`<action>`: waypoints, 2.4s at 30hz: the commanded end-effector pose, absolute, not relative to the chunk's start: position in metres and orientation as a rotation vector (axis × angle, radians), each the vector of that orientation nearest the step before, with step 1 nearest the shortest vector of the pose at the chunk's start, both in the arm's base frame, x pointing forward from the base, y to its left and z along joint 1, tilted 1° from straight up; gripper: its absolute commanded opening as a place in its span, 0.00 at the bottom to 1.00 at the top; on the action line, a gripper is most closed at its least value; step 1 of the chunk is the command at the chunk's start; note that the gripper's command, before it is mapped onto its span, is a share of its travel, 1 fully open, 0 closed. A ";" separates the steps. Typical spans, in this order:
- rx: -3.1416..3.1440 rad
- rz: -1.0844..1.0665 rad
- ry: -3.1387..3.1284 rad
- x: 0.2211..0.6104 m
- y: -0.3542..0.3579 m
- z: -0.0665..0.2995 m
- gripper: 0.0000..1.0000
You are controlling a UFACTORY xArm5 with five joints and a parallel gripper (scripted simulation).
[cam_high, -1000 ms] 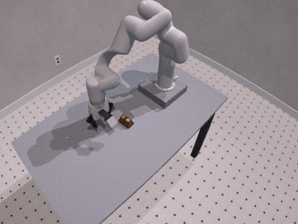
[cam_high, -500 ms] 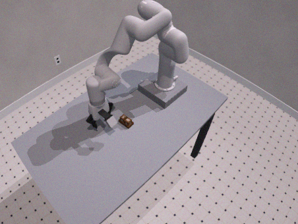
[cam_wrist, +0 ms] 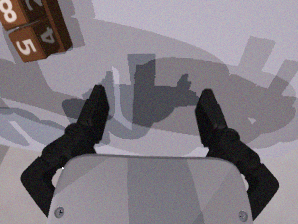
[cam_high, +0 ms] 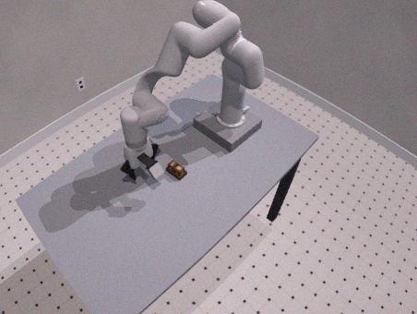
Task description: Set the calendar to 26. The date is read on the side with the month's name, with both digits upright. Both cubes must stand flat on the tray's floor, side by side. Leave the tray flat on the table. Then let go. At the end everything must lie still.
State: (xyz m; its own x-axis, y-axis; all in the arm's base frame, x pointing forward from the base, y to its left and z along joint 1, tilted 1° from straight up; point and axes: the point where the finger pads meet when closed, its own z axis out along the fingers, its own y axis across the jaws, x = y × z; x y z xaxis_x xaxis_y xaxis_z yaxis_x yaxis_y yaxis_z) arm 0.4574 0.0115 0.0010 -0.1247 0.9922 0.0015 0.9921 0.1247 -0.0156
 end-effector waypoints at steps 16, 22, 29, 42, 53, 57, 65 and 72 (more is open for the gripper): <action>-2.072 0.013 -2.349 0.459 0.012 0.007 1.00; -2.074 0.013 -2.348 0.459 0.012 0.009 1.00; -2.234 0.013 -2.197 0.454 0.008 0.009 1.00; -2.424 0.014 -1.987 0.429 -0.003 0.009 1.00; -2.598 0.015 -1.754 0.404 -0.015 0.010 1.00; -2.728 0.015 -1.545 0.396 -0.020 0.010 1.00; -2.742 0.016 -1.520 0.380 -0.027 0.010 1.00; -2.890 0.016 -1.219 0.362 -0.035 0.010 1.00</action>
State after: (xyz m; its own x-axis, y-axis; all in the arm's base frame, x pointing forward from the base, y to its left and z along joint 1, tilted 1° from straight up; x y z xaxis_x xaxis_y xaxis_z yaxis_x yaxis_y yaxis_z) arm 0.3752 -0.0289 0.0089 0.6095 0.7928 -0.0086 0.7927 -0.6095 -0.0131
